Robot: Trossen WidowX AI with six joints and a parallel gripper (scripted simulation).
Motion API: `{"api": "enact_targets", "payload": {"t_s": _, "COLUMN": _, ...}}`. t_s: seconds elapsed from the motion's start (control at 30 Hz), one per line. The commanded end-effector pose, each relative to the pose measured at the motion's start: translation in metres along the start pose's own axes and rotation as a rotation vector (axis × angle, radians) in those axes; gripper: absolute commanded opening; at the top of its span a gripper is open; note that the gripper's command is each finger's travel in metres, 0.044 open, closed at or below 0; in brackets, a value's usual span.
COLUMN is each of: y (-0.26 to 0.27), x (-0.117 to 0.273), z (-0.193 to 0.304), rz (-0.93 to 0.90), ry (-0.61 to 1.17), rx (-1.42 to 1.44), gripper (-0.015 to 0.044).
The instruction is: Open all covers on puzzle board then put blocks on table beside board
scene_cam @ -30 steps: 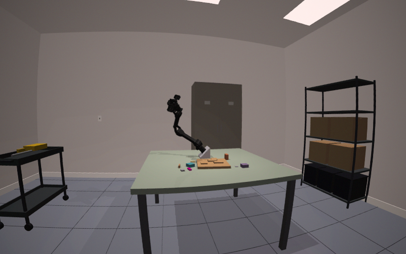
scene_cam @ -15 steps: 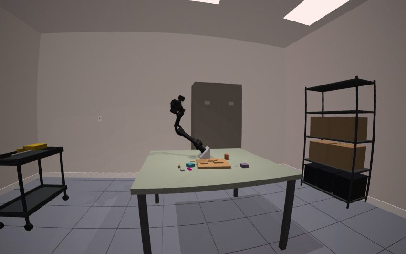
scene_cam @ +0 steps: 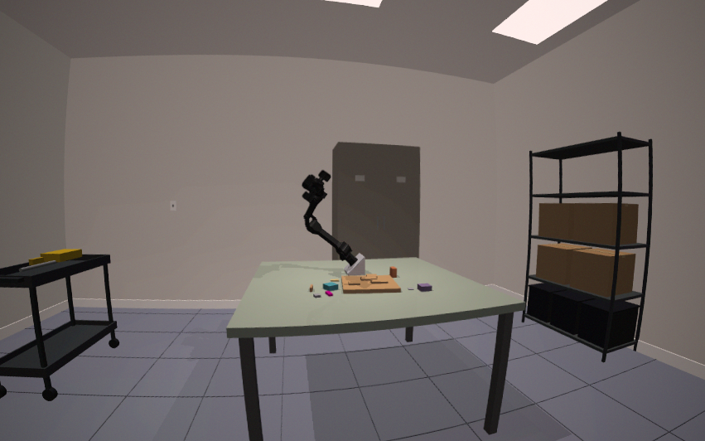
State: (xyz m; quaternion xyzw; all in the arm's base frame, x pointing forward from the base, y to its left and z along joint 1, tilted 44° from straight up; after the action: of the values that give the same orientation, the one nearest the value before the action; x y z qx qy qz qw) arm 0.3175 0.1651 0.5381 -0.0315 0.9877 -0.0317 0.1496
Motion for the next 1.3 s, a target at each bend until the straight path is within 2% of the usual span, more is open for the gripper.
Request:
{"api": "enact_targets", "payload": {"t_s": 0.0, "y": 0.001, "x": -0.006, "z": 0.018, "rz": 0.007, "ry": 0.051, "rx": 0.025, "gripper": 0.0000}}
{"api": "enact_targets", "payload": {"t_s": 0.67, "y": 0.008, "x": -0.025, "z": 0.117, "rz": 0.026, "ry": 0.352, "rx": 0.138, "gripper": 0.0000}}
{"api": "enact_targets", "payload": {"t_s": 1.27, "y": -0.002, "x": -0.021, "z": 0.204, "rz": 0.076, "ry": 0.635, "rx": 0.240, "gripper": 0.0000}}
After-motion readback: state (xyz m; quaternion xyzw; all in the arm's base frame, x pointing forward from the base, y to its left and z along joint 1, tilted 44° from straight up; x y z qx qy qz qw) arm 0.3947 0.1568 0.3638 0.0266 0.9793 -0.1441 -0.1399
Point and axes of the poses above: the point midway between the two fingers, 35 mm back from their tips, its own x axis back along the fingers, its own y axis across the jaws, z = x × y, the point moved 2 cm from there along x, back along the fingers, and after that the axes turned 13 degrees about x, right-handed, at the moved point
